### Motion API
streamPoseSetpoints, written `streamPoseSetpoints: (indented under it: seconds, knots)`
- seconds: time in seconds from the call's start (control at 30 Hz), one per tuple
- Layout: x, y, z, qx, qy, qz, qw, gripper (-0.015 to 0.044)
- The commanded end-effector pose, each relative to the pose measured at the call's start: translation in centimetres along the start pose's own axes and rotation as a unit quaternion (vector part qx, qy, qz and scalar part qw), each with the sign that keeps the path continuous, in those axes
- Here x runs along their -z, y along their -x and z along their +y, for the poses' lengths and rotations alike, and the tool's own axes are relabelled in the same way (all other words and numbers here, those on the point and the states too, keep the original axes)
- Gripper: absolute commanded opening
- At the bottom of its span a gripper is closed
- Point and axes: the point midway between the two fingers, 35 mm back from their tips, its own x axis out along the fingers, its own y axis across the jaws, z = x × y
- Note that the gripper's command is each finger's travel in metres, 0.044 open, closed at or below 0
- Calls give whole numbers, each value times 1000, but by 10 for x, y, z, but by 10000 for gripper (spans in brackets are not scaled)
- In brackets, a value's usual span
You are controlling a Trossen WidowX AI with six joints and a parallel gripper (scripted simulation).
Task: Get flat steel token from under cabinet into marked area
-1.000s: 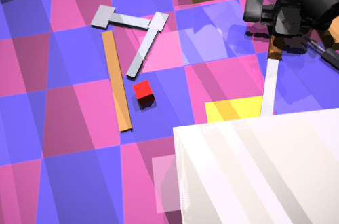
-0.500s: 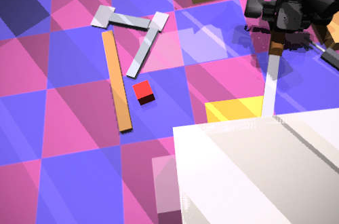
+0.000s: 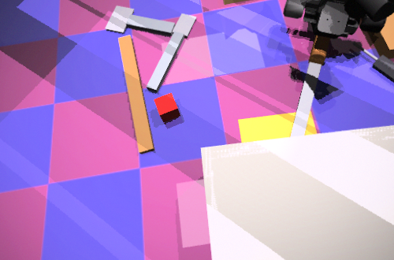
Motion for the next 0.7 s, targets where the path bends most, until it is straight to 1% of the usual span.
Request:
streamPoseSetpoints:
  seconds: [0.0,0.4,0.67]
  knots:
    - [0,1,0,0,-21,0,1000,0]
    - [0,2,0,0,-70,1,998,0]
    - [-4,2,-6,1,-75,1,997,0]
